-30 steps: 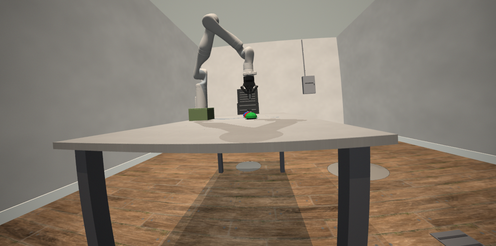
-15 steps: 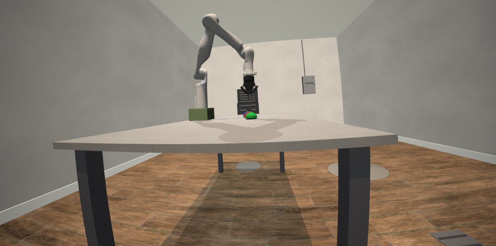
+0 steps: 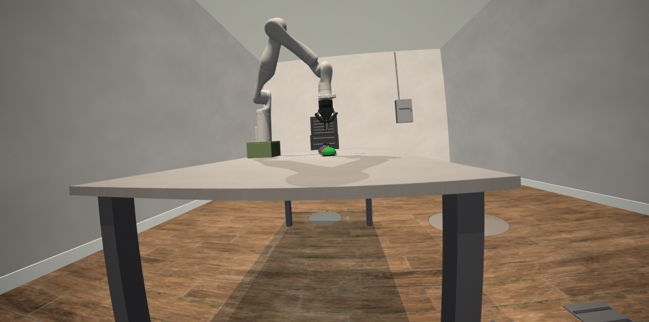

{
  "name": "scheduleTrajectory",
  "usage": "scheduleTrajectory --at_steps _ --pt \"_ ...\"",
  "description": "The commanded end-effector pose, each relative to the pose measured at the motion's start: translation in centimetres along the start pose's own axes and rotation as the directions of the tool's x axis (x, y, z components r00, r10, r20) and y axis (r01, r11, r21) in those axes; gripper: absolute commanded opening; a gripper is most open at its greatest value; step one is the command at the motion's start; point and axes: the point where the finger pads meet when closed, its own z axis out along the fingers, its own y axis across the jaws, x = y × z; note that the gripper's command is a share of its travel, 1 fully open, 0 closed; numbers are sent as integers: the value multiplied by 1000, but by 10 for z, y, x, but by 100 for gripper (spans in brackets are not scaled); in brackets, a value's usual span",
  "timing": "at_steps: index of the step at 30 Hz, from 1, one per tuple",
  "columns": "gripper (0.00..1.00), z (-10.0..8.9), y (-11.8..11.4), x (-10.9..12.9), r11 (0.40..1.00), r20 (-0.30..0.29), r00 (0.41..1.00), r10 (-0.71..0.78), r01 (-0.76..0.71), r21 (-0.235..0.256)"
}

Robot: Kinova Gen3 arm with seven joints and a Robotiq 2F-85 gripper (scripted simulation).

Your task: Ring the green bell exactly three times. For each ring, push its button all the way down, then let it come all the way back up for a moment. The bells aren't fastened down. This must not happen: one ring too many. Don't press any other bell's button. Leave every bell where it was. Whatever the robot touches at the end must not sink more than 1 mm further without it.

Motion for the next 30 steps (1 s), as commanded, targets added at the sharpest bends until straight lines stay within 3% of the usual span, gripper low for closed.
scheduleTrajectory --at_steps 1,30 --pt "0 1 0 0 1000 0 1000 -1 1 0" --pt "0 40 -1 0 1000 0 1000 -1 1 0"
